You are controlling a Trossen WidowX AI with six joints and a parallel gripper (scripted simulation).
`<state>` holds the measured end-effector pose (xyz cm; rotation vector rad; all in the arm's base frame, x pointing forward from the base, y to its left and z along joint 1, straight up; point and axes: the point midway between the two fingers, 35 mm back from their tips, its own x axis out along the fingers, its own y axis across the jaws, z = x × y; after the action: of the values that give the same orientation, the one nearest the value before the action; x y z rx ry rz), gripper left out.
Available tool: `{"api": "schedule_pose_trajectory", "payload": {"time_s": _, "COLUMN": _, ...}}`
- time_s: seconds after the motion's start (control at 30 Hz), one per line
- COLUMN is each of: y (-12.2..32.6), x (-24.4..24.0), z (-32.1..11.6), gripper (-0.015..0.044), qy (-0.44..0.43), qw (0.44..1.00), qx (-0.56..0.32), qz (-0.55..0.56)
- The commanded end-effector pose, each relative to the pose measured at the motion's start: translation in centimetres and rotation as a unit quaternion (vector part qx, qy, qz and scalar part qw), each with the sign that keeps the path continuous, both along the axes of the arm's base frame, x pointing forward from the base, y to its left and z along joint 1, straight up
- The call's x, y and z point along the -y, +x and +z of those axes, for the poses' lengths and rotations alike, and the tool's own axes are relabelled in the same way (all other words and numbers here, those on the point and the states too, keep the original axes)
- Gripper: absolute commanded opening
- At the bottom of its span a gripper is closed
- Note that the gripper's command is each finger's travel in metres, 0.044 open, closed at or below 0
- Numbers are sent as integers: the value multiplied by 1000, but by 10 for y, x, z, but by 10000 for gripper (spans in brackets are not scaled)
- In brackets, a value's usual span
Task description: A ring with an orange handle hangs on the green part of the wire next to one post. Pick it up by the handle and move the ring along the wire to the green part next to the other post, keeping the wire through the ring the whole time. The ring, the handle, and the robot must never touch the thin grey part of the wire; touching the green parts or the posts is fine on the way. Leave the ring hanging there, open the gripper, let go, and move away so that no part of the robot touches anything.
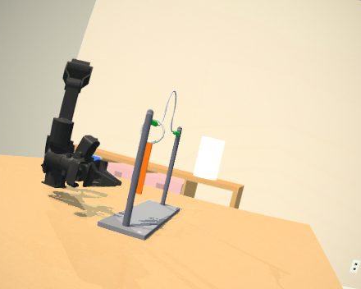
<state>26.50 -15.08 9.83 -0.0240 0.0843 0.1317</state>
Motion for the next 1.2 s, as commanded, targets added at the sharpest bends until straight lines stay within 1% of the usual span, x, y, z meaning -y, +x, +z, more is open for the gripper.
{"api": "schedule_pose_trajectory", "payload": {"time_s": 0.0, "y": 14, "x": -3, "z": 16, "gripper": 160, "qy": 1, "qw": 1000, "qx": 4, "qz": -1}}
{"api": "schedule_pose_trajectory", "payload": {"time_s": 0.27, "y": 18, "x": -3, "z": 16, "gripper": 160, "qy": 1, "qw": 1000, "qx": 4, "qz": -1}}
{"api": "schedule_pose_trajectory", "payload": {"time_s": 1.17, "y": 59, "x": -6, "z": 15, "gripper": 160, "qy": 1, "qw": 1000, "qx": 5, "qz": -1}}
